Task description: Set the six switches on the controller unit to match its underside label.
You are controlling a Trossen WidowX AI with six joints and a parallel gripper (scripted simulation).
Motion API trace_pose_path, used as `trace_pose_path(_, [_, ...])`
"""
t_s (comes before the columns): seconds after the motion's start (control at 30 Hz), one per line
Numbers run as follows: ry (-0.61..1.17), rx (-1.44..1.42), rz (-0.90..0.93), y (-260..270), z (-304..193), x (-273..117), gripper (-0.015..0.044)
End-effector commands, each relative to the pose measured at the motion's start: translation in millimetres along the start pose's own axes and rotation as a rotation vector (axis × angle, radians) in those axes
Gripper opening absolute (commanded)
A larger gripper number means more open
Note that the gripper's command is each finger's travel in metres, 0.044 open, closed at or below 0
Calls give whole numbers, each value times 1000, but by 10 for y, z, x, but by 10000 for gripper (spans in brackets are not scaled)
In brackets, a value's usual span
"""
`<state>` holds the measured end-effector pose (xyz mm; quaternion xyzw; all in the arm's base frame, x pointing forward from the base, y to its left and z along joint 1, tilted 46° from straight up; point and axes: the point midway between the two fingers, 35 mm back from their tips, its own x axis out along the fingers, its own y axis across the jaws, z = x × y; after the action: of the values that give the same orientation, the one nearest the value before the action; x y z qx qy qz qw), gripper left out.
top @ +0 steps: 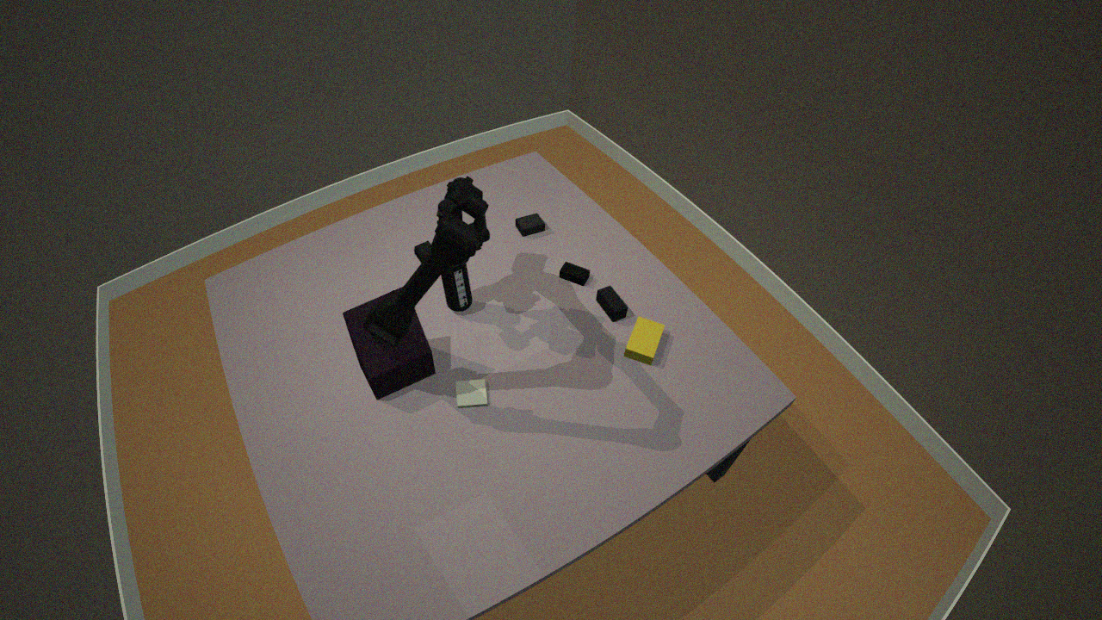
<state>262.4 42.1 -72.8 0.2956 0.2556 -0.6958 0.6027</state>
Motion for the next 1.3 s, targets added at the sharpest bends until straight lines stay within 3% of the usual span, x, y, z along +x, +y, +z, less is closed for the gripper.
trace_pose_path(0.0, [-21,-7,-1,-7,99,33,338])
trace_pose_path(1.27, [-23,-7,-2,-5,464,36,338])
